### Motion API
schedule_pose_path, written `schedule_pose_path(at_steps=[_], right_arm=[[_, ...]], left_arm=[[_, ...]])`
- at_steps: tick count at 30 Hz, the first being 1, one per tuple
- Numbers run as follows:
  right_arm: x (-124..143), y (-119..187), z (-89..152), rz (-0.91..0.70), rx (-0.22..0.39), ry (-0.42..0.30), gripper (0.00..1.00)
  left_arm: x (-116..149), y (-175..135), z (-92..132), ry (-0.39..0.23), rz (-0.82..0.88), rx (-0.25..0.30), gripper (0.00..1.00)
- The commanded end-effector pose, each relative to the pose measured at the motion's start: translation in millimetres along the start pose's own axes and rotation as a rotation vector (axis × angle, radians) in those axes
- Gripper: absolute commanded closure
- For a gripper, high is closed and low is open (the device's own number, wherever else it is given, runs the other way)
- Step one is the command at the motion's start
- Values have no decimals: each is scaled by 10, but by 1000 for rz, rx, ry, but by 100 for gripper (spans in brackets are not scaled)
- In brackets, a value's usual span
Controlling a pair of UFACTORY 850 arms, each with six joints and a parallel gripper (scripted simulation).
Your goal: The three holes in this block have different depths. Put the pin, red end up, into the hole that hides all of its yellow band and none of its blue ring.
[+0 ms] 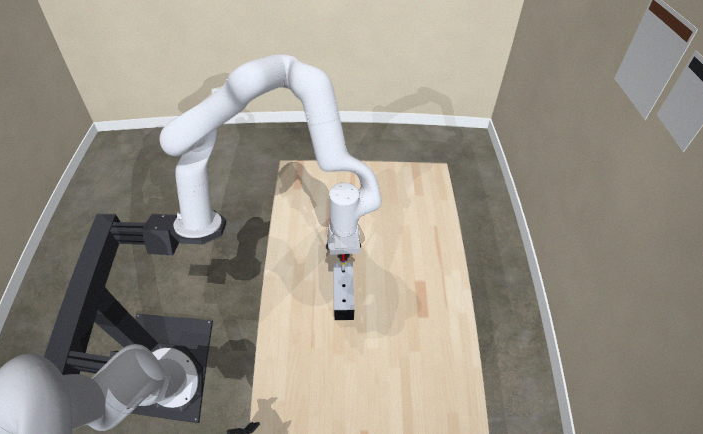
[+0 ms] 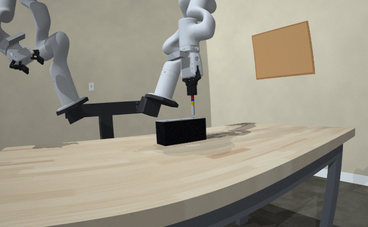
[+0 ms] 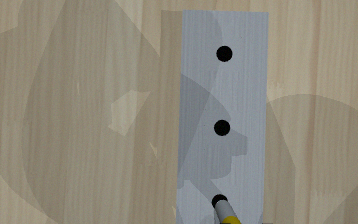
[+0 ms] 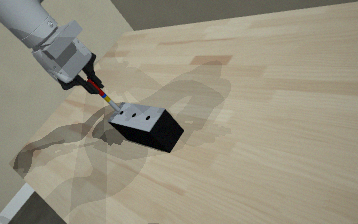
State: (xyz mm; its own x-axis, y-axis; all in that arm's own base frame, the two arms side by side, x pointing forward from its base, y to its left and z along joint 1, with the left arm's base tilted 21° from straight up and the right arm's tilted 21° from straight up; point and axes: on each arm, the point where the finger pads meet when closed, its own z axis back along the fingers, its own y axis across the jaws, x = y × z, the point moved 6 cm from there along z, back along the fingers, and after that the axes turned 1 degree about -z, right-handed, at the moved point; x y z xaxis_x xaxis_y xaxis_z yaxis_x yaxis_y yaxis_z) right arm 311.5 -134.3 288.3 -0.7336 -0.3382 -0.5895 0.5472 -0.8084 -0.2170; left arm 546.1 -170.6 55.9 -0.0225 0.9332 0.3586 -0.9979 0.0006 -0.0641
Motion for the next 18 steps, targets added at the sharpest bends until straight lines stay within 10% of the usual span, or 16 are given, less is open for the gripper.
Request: schedule_pose_path(at_steps=[1,18], right_arm=[[-5,3,4,1,1,1,0],[-5,3,4,1,1,1,0]], left_arm=[[-3,-8,9,1,0,-2,100],[-3,-8,-31,1,0,-2,100]])
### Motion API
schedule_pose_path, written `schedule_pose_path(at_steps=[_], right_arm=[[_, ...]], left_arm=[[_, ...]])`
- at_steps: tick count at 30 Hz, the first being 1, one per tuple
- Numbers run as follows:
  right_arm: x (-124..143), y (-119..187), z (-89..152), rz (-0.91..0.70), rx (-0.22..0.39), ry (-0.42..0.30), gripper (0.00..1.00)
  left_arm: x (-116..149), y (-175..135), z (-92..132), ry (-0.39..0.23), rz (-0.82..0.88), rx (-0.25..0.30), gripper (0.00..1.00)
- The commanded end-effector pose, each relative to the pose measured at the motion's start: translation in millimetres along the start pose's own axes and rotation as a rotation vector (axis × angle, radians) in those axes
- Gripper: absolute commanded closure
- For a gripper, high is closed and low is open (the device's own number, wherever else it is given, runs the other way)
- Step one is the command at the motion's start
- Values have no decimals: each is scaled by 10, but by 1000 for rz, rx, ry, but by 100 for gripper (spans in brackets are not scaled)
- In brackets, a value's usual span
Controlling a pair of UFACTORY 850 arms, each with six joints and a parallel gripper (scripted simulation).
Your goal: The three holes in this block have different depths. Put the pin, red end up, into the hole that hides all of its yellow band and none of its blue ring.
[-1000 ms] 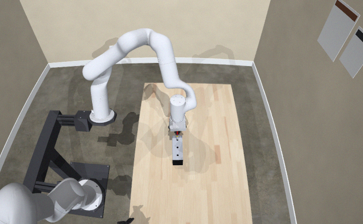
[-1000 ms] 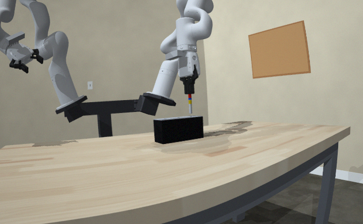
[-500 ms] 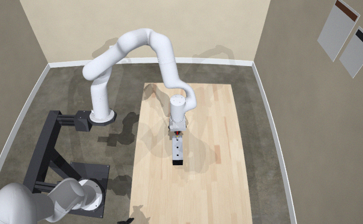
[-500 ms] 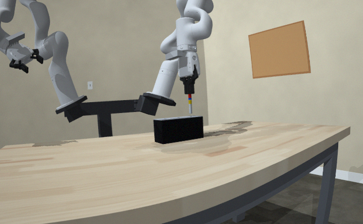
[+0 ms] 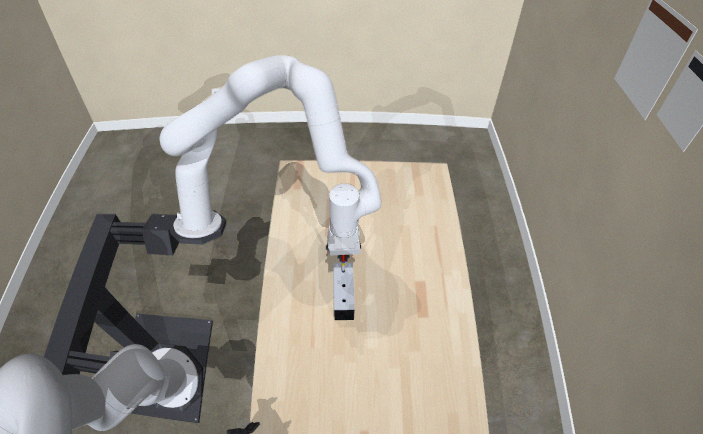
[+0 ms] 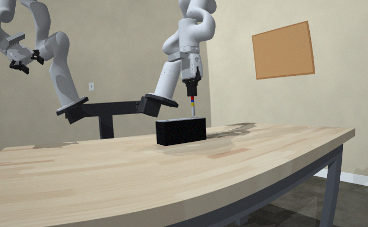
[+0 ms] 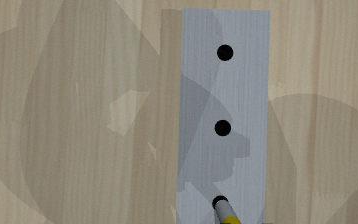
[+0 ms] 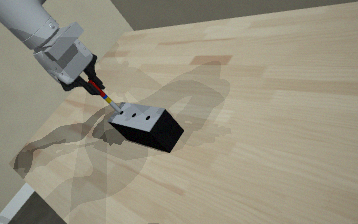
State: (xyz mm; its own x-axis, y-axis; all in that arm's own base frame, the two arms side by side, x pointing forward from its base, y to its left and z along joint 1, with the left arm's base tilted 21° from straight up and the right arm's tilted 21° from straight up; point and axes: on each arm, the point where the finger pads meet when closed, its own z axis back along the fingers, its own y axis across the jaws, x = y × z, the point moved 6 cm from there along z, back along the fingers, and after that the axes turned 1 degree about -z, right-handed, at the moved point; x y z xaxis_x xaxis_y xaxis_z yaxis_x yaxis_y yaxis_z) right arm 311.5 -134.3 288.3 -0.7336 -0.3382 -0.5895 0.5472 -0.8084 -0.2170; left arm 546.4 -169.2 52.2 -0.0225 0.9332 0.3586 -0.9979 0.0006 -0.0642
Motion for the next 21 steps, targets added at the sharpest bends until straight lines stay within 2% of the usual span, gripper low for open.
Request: schedule_pose_path(at_steps=[1,21], right_arm=[[-5,3,4,1,1,1,0],[-5,3,4,1,1,1,0]], left_arm=[[-3,-8,9,1,0,-2,100],[-3,-11,-31,1,0,-2,100]])
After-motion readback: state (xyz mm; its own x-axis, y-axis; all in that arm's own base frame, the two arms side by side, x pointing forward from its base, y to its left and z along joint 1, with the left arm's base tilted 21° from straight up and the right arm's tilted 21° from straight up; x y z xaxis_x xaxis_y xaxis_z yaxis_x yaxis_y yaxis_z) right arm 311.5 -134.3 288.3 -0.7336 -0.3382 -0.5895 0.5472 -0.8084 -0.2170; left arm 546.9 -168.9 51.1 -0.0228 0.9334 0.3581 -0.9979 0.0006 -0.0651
